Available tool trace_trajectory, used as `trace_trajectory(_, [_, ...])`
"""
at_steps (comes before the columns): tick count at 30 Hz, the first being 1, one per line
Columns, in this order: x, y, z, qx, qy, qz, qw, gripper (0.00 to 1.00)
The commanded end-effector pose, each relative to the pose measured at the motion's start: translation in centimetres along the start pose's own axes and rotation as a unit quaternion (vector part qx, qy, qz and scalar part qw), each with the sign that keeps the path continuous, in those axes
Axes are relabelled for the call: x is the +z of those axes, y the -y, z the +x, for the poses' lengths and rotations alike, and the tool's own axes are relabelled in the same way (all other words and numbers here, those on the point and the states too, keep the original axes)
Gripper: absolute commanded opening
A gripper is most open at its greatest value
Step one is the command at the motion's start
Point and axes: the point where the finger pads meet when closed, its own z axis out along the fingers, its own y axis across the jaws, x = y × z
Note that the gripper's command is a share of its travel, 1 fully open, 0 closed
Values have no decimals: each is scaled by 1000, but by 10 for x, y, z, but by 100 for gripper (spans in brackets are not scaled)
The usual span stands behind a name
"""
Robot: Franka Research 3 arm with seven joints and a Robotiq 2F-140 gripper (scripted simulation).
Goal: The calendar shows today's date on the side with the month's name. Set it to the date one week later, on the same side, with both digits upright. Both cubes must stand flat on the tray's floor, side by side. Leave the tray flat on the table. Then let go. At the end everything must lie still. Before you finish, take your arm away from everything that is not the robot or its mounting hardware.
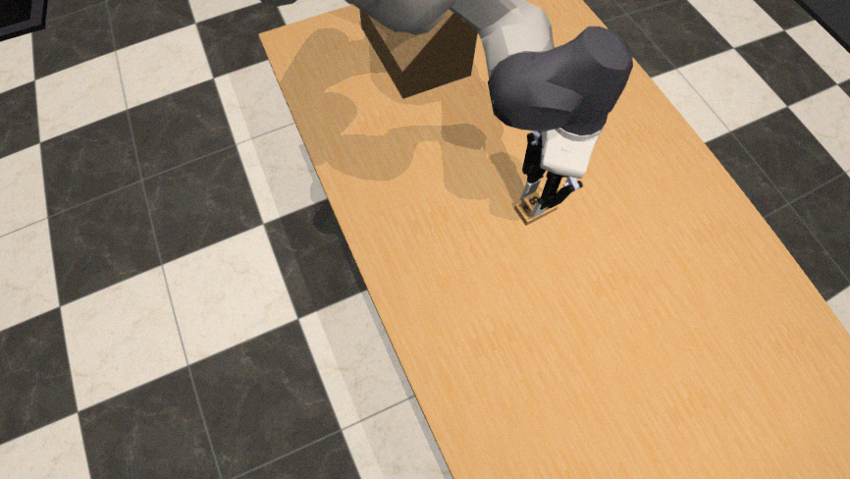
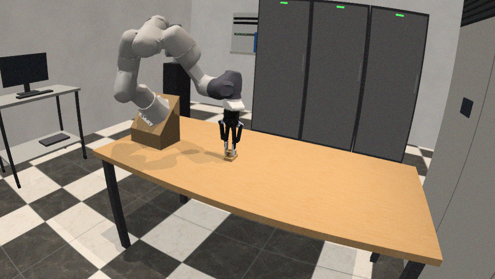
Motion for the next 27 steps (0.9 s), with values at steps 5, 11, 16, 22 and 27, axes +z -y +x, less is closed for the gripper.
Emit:
trace_trajectory(5, [4,1,0,1,0,1,1000,17])
trace_trajectory(11, [6,1,0,1,0,1,1000,17])
trace_trajectory(16, [8,1,0,1,0,1,1000,17])
trace_trajectory(22, [10,1,0,1,0,1,1000,17])
trace_trajectory(27, [10,1,0,1,0,1,1000,17])
